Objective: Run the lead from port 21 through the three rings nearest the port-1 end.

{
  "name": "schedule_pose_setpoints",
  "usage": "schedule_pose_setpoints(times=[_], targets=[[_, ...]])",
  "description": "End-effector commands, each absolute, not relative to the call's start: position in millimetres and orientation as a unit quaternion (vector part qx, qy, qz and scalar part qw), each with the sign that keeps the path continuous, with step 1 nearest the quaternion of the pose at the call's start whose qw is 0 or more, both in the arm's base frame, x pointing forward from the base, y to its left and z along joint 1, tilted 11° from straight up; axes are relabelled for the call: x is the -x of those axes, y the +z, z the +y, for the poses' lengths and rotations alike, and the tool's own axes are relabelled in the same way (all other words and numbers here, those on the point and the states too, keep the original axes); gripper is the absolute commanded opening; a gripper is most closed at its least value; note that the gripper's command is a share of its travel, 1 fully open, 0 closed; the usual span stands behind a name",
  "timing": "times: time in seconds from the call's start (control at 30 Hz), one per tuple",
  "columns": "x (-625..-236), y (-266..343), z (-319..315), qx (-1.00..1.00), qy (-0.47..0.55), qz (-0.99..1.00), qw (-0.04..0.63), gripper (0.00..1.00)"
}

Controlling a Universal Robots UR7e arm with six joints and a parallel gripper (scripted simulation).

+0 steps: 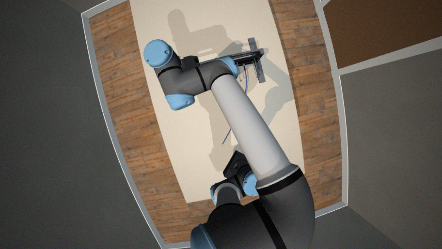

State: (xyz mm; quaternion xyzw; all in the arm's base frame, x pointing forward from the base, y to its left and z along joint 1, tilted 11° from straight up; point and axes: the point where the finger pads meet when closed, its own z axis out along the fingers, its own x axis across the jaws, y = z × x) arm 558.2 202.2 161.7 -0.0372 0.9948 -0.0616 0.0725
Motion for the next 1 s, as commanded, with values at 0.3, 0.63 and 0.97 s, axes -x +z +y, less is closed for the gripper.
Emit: schedule_pose_setpoints(times=[0.3,0.63,0.97], targets=[[-556,165,199,0.042,-0.062,0.995,0.073,0.00],[-534,180,168,0.080,-0.064,0.992,0.070,0.00],[-487,199,118,0.150,-0.068,0.984,0.064,0.00]])
